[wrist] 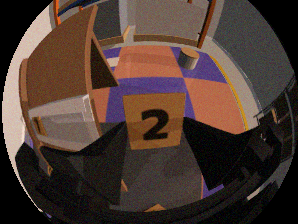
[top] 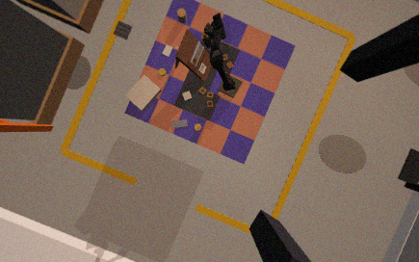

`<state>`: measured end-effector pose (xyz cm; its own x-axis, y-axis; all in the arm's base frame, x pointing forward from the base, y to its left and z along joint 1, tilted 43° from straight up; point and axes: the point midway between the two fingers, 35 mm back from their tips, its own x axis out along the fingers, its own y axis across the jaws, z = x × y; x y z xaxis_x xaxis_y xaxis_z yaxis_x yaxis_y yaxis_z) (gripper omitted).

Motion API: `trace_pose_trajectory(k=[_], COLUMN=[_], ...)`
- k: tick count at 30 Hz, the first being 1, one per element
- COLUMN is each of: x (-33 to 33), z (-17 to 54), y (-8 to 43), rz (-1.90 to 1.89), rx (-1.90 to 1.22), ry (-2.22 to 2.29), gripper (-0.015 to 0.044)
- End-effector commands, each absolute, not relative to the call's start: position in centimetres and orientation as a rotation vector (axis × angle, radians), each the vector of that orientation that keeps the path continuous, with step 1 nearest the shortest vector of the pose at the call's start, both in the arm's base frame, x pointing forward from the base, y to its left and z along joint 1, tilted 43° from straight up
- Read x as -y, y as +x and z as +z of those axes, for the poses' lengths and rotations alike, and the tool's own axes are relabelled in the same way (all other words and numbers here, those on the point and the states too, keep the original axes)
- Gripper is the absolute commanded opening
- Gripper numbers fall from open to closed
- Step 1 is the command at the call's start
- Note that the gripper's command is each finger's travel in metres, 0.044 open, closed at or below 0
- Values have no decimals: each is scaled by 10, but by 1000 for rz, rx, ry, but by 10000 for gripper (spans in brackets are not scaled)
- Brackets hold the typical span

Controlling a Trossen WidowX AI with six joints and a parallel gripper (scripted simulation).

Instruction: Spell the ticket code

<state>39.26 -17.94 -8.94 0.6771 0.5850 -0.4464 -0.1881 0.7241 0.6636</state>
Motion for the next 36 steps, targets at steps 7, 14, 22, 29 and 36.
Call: trace_pose_trajectory(k=[7,14,22,29,36], x=[174,171,168,166,163], z=[-87,-85,-82,-80,-78], y=[391,390,390,389,388], rz=[467,467,467,467,467], rx=[-705,-705,-705,-705,-705], ry=[628,628,628,629,629], gripper=[0,0,0,0,0])
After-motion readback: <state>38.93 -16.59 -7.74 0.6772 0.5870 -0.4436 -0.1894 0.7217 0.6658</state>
